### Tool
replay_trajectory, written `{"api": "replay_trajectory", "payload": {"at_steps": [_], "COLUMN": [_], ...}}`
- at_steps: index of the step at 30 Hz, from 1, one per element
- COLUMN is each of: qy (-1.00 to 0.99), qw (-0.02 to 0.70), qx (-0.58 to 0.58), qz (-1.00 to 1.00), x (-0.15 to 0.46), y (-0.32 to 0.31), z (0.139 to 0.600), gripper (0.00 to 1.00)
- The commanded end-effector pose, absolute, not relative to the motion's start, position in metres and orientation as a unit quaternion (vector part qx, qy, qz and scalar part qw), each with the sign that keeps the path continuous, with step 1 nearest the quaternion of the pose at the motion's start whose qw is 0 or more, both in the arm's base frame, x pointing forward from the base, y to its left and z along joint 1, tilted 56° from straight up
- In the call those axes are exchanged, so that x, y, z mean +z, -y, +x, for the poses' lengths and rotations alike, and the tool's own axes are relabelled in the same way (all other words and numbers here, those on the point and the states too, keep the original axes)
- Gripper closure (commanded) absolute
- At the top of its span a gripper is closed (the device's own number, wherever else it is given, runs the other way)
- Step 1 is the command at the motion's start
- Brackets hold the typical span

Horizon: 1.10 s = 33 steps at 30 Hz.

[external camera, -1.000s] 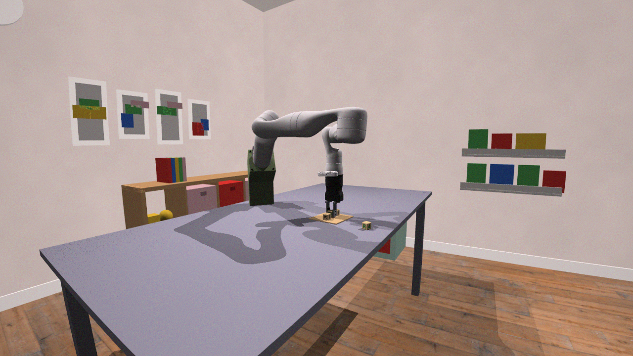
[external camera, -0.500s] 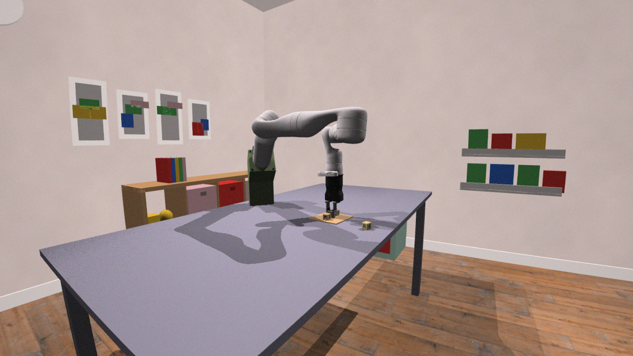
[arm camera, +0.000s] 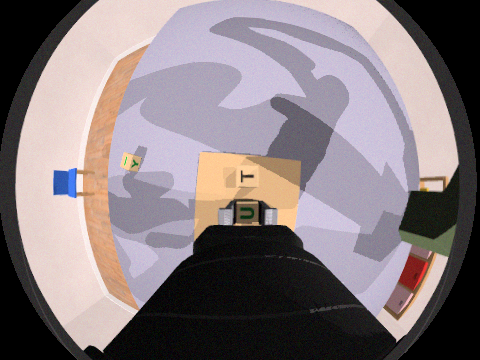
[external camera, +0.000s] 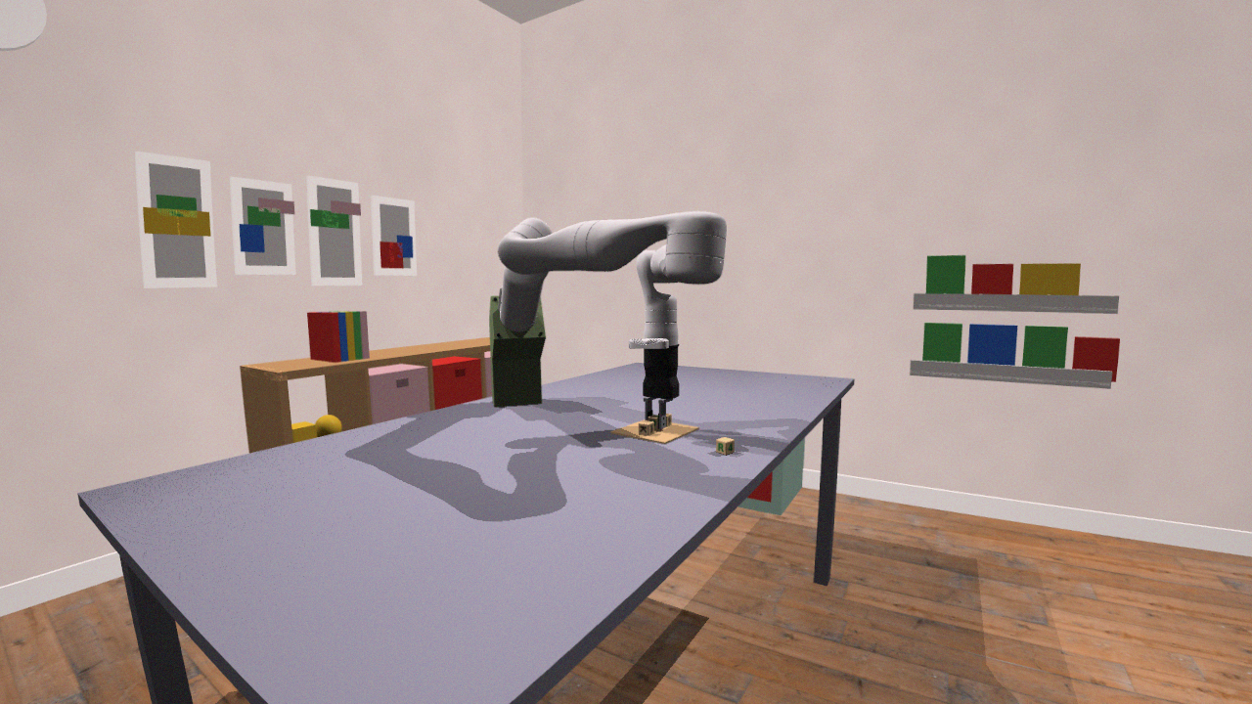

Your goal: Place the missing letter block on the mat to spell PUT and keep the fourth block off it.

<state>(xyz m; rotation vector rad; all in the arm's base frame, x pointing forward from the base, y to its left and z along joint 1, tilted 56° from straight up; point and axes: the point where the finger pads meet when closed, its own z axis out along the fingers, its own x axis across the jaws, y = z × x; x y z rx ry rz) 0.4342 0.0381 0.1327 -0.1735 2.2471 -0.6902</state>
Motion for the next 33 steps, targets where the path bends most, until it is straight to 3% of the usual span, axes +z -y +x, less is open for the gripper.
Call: {"api": "replay_trajectory", "payload": {"at_steps": [1,33], "qy": [-0.881,-0.881], "qw": [0.383,0.383], "qx": [-0.27,-0.27], "qz": [-0.068,-0.068], "x": [0.1331,0.1309], "y": [-0.0387,-0.0371], "z": [0.4342,0.4369], "gripper": [0.51,0.51]}}
